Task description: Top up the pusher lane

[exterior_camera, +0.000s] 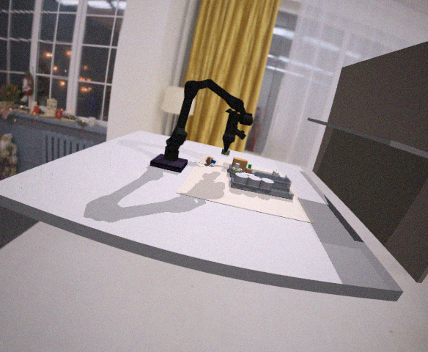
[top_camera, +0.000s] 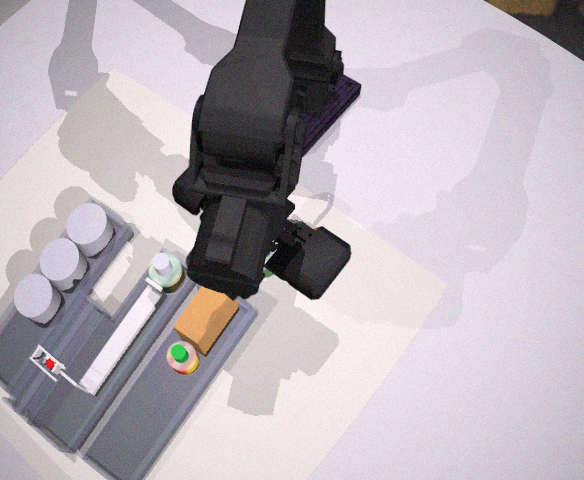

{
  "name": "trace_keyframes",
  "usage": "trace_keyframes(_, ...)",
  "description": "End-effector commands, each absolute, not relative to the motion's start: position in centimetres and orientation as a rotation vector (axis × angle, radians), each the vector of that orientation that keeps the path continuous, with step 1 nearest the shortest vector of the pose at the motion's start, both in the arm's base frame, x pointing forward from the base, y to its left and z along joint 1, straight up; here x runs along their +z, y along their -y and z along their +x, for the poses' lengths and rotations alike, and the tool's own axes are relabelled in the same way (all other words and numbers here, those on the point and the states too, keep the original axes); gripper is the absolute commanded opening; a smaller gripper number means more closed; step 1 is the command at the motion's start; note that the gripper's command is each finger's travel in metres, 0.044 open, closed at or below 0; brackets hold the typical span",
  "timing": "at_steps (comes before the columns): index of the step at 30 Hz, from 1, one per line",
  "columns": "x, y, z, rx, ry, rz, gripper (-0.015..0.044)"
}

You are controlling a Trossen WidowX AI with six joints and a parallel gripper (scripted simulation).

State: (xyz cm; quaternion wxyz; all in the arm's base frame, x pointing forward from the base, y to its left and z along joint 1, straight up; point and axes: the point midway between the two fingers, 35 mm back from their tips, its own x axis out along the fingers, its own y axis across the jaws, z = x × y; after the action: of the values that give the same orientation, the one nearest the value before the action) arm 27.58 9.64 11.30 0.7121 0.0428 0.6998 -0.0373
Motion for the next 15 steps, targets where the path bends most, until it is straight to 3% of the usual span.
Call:
trace_keyframes(1,13.3,-9.4,27.5,-0.081,-1.544,0.093,0.0000)
trace_keyframes(15,12.8,-5.7,28.5,-0.064,-1.543,0.069,0.0000)
